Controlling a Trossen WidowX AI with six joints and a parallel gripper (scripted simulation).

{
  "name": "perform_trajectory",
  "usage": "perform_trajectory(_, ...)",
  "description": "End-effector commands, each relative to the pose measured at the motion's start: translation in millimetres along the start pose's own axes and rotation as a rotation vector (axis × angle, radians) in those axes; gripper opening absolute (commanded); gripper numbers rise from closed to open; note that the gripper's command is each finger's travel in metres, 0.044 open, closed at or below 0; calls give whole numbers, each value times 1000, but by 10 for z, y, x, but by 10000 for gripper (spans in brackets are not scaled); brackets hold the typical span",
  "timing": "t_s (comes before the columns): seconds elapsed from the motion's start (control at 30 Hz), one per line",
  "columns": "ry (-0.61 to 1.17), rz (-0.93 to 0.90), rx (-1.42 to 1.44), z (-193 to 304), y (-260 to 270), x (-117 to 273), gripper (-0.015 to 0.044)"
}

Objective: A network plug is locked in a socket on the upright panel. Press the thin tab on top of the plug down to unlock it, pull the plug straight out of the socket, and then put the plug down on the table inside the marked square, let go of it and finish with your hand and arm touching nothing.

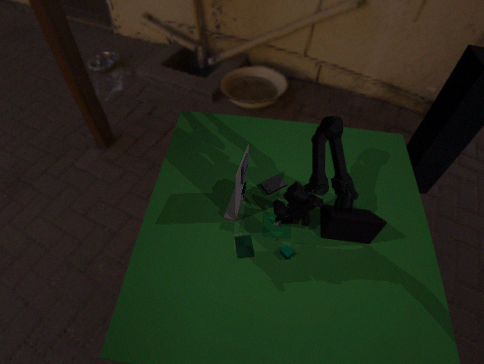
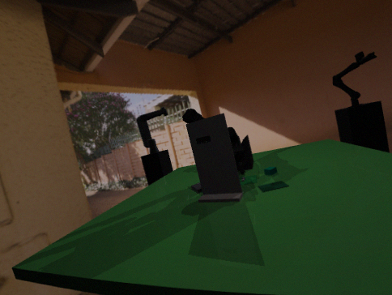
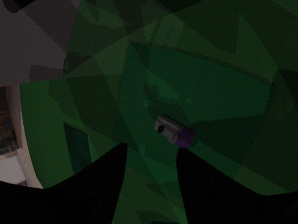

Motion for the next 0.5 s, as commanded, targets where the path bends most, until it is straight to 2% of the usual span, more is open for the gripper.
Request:
perform_trajectory(0.0, -6, 1, -4, -3, -3, 31, 156)
perform_trajectory(0.47, -1, 3, -5, 20, 51, 111, 156)
Point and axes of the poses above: the point midway between the two fingers, 35 mm back from their tips, its own x axis back along the fingers, its own y axis across the jaws, z = x × y, the point moved 10 cm from there along x, back along the fingers, and after that the axes turned 3 degrees about -x, right-handed, at the moved point
